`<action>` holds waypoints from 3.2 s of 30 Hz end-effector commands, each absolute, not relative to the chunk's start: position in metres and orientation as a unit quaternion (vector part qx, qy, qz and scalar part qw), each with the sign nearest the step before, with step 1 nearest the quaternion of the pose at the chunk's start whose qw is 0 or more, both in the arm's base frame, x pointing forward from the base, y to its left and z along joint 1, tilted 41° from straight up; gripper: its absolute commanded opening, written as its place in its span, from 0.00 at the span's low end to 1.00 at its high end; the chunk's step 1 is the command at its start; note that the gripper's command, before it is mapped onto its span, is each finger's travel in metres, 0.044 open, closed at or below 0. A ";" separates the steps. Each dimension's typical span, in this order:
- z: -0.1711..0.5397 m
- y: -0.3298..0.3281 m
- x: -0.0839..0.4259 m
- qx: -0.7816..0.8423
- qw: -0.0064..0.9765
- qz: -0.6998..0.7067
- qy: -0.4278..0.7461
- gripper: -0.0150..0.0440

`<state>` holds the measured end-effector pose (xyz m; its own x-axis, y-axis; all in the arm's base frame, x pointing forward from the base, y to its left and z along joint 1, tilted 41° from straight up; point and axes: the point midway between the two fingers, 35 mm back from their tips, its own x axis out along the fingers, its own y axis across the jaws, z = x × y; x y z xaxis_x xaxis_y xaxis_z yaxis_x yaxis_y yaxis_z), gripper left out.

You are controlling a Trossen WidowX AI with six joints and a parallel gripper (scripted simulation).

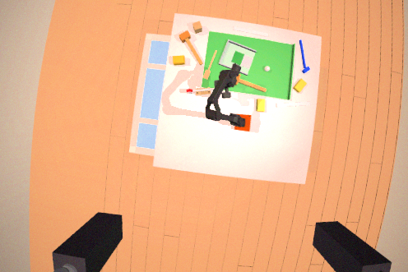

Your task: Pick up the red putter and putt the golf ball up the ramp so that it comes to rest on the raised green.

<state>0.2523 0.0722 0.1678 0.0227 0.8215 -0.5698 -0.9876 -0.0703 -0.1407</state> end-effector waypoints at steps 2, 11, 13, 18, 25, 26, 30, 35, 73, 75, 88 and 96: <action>0.160 0.081 0.253 -0.267 0.663 0.683 0.152 1.00; 0.146 0.094 0.253 -0.267 0.663 0.683 0.152 1.00; 0.139 0.100 0.254 -0.266 0.663 0.683 0.151 1.00; 0.135 0.104 0.254 -0.266 0.663 0.683 0.151 1.00; 0.128 0.110 0.255 -0.266 0.663 0.683 0.151 1.00; 0.126 0.111 0.255 -0.266 0.663 0.683 0.151 1.00; 0.122 0.115 0.255 -0.266 0.663 0.683 0.151 1.00; 0.118 0.119 0.255 -0.266 0.663 0.683 0.150 1.00; 0.170 0.069 0.255 -0.269 0.667 0.676 0.160 0.25; 0.179 0.062 0.253 -0.268 0.668 0.676 0.160 0.25; 0.167 0.026 0.264 -0.202 0.696 0.642 0.252 0.25; 0.136 -0.022 0.279 -0.106 0.723 0.572 0.371 0.25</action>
<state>0.2741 -0.0030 0.1466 0.0551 0.7642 -0.6427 -0.9508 0.2366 0.1999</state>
